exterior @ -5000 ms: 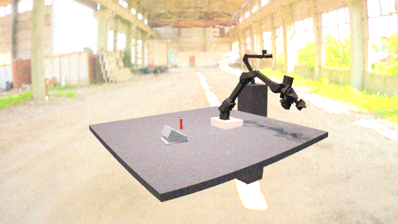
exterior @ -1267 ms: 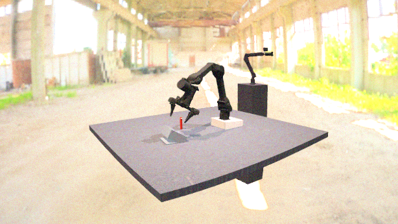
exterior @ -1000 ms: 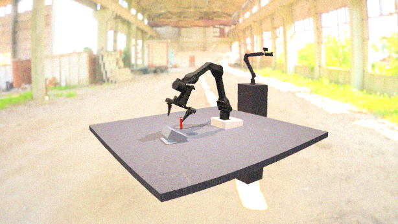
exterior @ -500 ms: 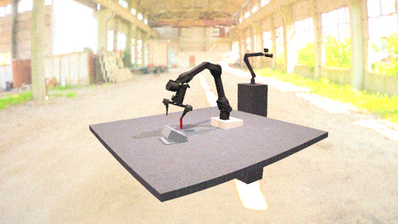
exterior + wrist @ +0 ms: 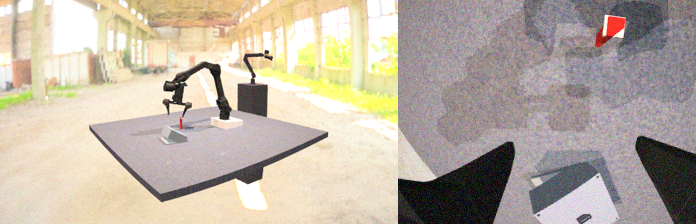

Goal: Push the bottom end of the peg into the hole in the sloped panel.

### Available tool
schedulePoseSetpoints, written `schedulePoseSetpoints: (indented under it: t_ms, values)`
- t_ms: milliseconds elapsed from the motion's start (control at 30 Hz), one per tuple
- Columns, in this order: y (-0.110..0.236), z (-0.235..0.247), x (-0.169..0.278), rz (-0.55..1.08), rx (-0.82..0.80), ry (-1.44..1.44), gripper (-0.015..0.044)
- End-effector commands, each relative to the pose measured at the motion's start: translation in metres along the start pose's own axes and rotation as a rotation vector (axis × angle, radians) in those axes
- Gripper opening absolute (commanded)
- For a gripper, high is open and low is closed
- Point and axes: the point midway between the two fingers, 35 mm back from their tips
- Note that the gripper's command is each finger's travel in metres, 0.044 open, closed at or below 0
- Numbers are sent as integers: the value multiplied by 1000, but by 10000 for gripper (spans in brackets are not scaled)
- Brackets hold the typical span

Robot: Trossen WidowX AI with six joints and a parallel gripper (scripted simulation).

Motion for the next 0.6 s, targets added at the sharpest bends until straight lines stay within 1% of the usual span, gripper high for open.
schedulePoseSetpoints:
  t_ms: [0,433,567]
  values:
    - [-1,-5,-16,-8,37,-21,440]
    - [-1,-21,-71,-26,148,-121,440]
    - [0,-25,-80,-27,166,-138,440]
Point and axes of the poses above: the point midway between the two fingers, 35 mm back from their tips, its own y axis back along the fingers, its own z axis across the jaws, x = y × z, and after that the axes turned 2 degrees about y, right-handed
